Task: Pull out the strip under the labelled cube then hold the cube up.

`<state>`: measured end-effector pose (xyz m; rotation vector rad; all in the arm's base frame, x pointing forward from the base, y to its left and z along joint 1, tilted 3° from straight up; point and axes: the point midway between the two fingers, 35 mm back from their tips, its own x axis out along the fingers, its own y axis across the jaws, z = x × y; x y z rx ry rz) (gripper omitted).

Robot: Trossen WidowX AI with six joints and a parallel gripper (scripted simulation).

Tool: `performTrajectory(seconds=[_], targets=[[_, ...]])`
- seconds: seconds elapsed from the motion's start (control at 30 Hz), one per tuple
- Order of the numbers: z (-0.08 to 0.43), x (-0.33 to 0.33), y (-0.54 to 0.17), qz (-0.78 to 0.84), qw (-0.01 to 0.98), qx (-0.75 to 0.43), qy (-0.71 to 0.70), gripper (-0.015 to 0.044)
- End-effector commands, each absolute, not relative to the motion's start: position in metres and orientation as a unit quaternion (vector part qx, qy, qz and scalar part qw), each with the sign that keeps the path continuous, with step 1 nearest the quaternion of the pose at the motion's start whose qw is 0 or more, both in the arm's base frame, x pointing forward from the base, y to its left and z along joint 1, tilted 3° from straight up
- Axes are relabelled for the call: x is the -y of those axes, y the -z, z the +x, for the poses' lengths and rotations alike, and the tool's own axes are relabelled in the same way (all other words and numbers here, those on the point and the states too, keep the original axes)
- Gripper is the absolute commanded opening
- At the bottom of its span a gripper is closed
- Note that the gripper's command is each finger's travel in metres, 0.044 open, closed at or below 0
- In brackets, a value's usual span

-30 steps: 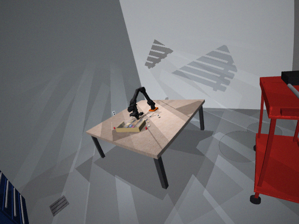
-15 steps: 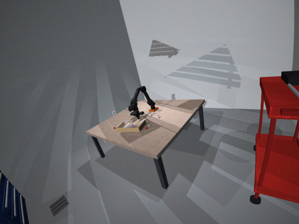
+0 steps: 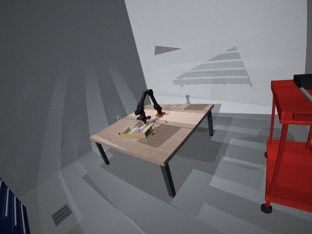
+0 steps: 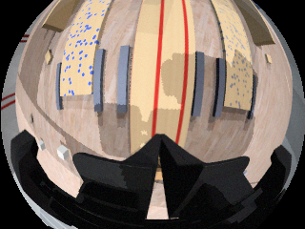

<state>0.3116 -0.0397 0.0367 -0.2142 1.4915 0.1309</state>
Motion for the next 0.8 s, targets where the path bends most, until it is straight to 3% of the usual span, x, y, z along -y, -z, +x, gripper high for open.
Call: performTrajectory(seconds=[0.0,0.77], targets=[[0.300,0.041,-0.032,-0.095,0.720,-0.684,-0.063,0.0000],[0.265,0.050,-0.030,-0.096,0.719,-0.685,-0.063,0.0000]])
